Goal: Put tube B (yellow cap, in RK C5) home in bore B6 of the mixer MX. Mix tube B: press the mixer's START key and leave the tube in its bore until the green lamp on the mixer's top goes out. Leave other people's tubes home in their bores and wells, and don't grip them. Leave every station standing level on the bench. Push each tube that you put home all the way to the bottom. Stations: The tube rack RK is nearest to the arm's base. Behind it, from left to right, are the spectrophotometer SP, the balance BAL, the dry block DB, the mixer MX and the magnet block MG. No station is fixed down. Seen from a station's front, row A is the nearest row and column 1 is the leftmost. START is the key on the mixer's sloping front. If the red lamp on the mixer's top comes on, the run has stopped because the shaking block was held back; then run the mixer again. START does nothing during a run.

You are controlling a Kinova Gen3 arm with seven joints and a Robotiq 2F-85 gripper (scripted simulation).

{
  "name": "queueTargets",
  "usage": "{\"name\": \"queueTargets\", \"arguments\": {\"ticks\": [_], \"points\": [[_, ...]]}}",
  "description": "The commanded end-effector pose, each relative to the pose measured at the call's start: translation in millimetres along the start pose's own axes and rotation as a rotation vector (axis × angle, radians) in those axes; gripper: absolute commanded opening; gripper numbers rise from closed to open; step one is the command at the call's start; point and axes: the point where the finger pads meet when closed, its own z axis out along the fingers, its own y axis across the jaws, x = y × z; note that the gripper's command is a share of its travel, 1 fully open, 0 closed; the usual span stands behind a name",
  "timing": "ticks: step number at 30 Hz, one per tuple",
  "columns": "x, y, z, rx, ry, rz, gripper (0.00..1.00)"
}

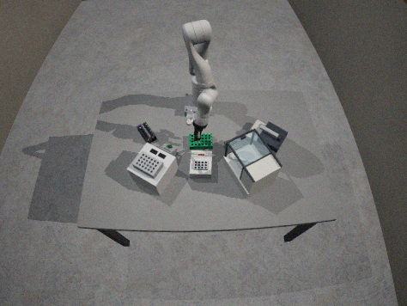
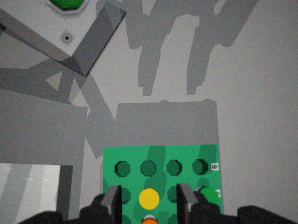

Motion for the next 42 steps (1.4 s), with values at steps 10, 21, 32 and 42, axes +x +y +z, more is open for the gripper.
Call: {"name": "queueTargets", "arguments": {"ticks": [10, 21, 32, 42], "points": [[0.0, -0.3, -0.2, 0.001, 0.0, 0.0, 0.42], [-0.3, -0.2, 1.4, 0.001, 0.0, 0.0, 0.42], [-1.0, -0.3, 4.6, 0.001, 0.0, 0.0, 0.42], [-1.6, -0.3, 7.5, 0.001, 0.0, 0.0, 0.42]]}}
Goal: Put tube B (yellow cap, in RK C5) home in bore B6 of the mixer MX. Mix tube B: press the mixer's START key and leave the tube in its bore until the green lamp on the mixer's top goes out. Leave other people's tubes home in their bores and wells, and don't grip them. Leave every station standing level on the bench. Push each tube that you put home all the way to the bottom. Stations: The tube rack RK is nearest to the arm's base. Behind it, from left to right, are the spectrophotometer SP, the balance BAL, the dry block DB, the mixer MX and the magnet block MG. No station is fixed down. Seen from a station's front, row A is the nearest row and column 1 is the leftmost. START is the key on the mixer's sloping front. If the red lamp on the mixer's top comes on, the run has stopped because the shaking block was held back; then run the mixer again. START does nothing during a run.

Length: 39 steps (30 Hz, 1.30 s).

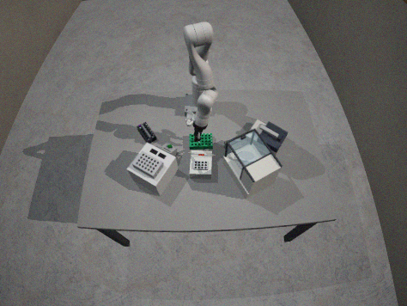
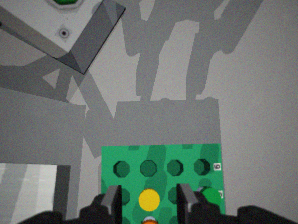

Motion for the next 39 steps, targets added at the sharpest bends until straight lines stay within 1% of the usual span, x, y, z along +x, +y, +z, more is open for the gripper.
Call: {"name": "queueTargets", "arguments": {"ticks": [1, 39], "points": [[0, 0, 0.8, 0.001, 0.0, 0.0, 0.42], [-3, 0, 12.0, 0.001, 0.0, 0.0, 0.42]]}}
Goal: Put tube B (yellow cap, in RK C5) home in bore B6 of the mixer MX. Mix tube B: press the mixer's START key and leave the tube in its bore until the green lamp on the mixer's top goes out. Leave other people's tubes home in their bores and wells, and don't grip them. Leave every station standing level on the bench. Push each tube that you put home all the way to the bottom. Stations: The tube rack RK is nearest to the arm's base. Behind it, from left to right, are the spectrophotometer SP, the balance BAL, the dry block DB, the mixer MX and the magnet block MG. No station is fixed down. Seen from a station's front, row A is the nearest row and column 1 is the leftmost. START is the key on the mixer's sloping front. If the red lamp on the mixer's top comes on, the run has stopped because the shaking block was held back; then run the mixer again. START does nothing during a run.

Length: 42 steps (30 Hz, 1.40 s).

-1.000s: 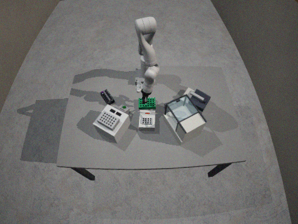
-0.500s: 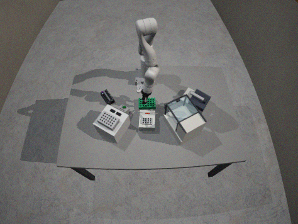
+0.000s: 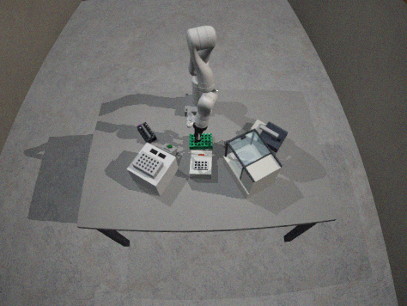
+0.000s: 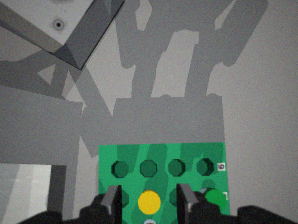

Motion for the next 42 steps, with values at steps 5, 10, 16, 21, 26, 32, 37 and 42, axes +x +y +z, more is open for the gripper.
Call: {"name": "queueTargets", "arguments": {"ticks": [5, 10, 16, 21, 26, 32, 37, 42], "points": [[-0.2, -0.3, 0.9, 0.001, 0.0, 0.0, 0.42], [-0.2, -0.2, 0.0, 0.001, 0.0, 0.0, 0.1], [-0.2, -0.3, 0.0, 0.001, 0.0, 0.0, 0.1], [-0.2, -0.2, 0.0, 0.001, 0.0, 0.0, 0.1], [-0.2, -0.2, 0.0, 0.001, 0.0, 0.0, 0.1], [-0.2, -0.2, 0.0, 0.001, 0.0, 0.0, 0.1], [-0.2, -0.2, 0.0, 0.001, 0.0, 0.0, 0.1], [0.4, -0.2, -2.6, 0.001, 0.0, 0.0, 0.1]]}}
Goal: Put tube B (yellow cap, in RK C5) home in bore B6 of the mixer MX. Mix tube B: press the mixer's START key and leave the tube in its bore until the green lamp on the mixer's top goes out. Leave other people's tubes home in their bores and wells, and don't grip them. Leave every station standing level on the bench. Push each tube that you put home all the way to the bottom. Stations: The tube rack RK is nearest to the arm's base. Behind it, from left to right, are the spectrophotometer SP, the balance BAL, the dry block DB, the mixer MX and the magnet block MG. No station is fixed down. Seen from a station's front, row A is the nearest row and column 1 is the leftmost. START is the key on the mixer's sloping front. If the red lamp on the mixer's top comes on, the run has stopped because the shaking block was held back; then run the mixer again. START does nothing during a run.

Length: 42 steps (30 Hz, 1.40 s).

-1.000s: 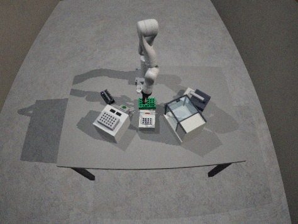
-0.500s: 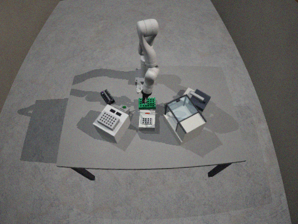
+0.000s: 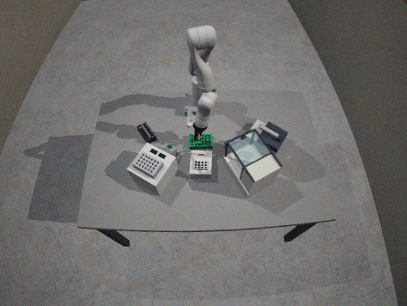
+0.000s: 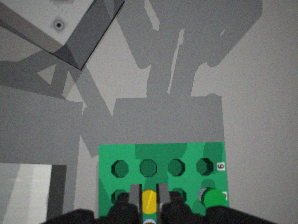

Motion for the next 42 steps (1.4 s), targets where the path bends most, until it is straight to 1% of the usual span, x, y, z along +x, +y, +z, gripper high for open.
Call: {"name": "queueTargets", "arguments": {"ticks": [1, 42], "points": [[1, 0, -2.4, 0.001, 0.0, 0.0, 0.1], [5, 0, -24.6, 0.001, 0.0, 0.0, 0.1]]}}
